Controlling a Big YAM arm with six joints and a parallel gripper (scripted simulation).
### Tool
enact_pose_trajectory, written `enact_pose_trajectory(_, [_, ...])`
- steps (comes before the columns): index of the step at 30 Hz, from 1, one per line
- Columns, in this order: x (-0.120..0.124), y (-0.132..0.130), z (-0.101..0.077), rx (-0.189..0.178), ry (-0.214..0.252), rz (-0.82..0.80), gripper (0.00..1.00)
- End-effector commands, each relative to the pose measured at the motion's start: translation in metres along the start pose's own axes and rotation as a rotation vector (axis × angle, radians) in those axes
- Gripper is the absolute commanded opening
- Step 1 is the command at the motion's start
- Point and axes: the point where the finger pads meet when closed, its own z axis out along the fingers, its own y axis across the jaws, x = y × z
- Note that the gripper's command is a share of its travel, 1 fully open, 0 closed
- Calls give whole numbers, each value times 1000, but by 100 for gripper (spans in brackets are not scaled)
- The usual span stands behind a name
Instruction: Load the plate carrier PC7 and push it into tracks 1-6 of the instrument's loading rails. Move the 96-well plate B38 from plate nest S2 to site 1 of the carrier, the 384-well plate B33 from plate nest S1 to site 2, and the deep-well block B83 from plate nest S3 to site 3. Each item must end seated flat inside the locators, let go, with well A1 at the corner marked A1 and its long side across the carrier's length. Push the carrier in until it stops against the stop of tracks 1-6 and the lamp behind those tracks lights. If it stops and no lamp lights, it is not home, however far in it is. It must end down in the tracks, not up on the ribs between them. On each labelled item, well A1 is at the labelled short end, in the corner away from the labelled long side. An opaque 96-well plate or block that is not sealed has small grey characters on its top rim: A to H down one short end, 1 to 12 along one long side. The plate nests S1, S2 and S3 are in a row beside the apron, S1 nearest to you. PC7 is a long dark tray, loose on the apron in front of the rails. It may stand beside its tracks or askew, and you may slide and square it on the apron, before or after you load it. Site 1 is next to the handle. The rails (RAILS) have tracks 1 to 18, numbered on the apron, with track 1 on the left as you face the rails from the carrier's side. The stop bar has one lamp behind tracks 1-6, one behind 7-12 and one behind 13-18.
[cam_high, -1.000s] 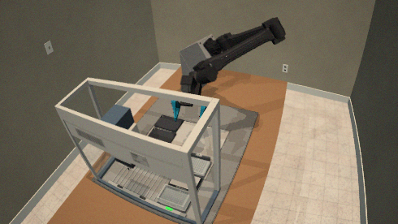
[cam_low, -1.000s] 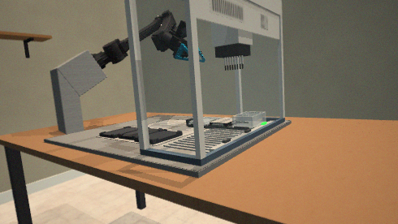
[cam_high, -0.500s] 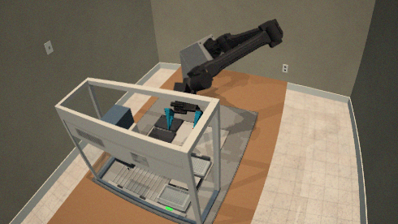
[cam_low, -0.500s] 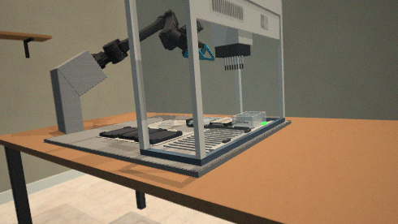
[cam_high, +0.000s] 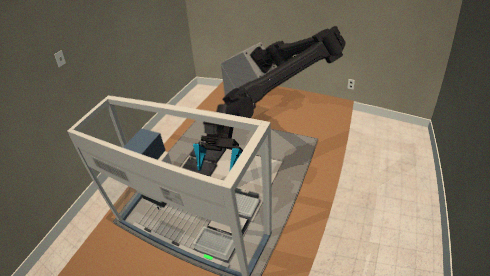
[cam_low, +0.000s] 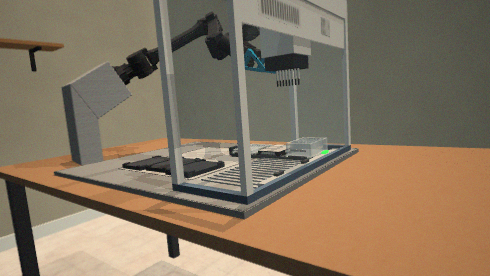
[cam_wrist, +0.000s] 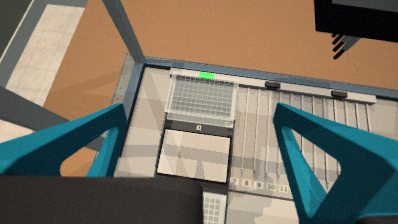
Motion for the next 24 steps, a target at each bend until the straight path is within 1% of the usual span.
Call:
enact_pose_trajectory(1, [-30,-7,8,5,-30,0,100])
enact_pose_trajectory(10, [-52,-14,35,5,-32,-1,100])
enact_pose_trajectory(12, [-52,-14,35,5,-32,-1,100])
enact_pose_trajectory(13, [-52,-13,41,1,-27,-1,100])
enact_pose_trajectory(20, [-71,-20,60,4,-32,-2,100])
enact_pose_trajectory(21, [-72,-21,61,4,-32,-2,100])
enact_pose_trajectory(22, [-68,-9,60,-10,-32,-16,100])
enact_pose_trajectory(24, [-68,-9,60,-10,-32,-16,100])
